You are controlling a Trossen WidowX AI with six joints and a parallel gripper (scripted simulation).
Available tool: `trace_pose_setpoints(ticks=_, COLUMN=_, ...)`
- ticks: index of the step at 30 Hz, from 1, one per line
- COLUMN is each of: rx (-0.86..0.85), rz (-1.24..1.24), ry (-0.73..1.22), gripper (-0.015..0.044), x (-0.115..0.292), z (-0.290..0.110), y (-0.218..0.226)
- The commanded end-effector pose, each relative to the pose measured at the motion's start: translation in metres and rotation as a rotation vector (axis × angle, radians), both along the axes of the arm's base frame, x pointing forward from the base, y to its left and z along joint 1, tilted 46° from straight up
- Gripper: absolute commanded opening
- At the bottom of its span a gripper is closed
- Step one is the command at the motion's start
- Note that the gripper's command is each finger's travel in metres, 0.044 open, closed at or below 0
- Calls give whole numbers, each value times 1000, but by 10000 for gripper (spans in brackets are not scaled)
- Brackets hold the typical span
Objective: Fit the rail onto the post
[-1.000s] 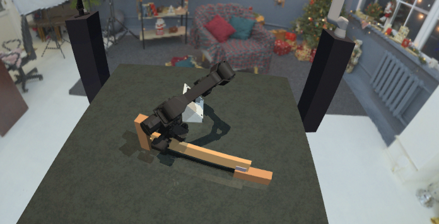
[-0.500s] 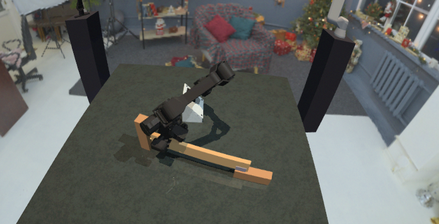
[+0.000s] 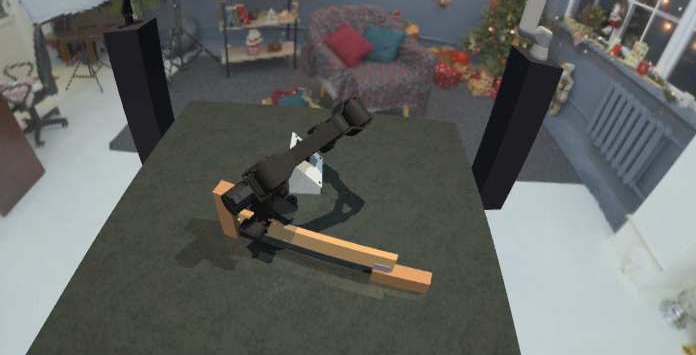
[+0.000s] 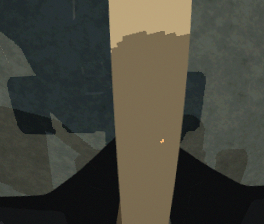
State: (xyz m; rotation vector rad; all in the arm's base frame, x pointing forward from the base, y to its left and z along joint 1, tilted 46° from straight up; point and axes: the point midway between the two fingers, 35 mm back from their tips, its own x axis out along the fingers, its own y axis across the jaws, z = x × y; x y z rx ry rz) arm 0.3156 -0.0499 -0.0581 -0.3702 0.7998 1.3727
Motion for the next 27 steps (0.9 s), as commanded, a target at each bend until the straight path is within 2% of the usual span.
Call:
trace_pose_setpoints(ticks=1, rx=-9, rz=-6, ry=-2, gripper=0, x=-2, z=0, y=-7)
trace_pose_setpoints(ticks=27, rx=-8, rz=-6, ry=-2, gripper=0, x=1, z=5, y=-2)
